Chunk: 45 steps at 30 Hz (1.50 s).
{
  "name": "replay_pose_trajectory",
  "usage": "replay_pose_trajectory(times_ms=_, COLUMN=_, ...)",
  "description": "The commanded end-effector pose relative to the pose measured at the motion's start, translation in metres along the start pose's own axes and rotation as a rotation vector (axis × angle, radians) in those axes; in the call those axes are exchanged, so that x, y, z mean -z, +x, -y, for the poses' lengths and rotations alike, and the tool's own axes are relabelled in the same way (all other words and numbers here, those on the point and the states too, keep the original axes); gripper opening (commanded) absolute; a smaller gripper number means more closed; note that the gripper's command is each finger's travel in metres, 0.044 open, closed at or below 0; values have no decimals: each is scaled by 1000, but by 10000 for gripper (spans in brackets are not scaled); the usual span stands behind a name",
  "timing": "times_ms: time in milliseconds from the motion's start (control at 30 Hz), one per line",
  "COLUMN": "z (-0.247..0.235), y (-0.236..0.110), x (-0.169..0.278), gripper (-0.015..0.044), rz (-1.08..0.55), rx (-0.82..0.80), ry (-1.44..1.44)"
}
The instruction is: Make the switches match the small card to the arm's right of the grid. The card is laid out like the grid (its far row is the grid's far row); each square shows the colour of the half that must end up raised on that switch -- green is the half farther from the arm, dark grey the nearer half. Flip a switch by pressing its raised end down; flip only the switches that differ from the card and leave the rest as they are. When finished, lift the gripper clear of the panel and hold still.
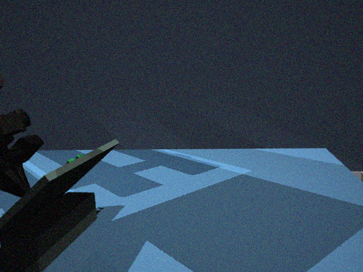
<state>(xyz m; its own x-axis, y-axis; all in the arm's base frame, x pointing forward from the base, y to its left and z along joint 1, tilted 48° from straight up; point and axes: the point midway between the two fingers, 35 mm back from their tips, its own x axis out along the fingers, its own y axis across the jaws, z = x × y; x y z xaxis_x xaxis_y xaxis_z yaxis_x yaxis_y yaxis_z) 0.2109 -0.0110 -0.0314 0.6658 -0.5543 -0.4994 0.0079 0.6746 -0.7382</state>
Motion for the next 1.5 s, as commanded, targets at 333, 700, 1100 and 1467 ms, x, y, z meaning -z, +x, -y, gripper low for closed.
replay_pose_trajectory(times_ms=333, z=0, y=1, x=1, gripper=0, rz=-1, rx=-3, ry=-5)
replay_pose_trajectory(times_ms=700, z=0, y=2, x=1, gripper=0, rz=-1, rx=-3, ry=-5)
replay_pose_trajectory(times_ms=1100, z=0, y=4, x=1, gripper=0, rz=-1, rx=-3, ry=-5)
replay_pose_trajectory(times_ms=1467, z=0, y=5, x=1, gripper=0, rz=-1, rx=-3, ry=-5)
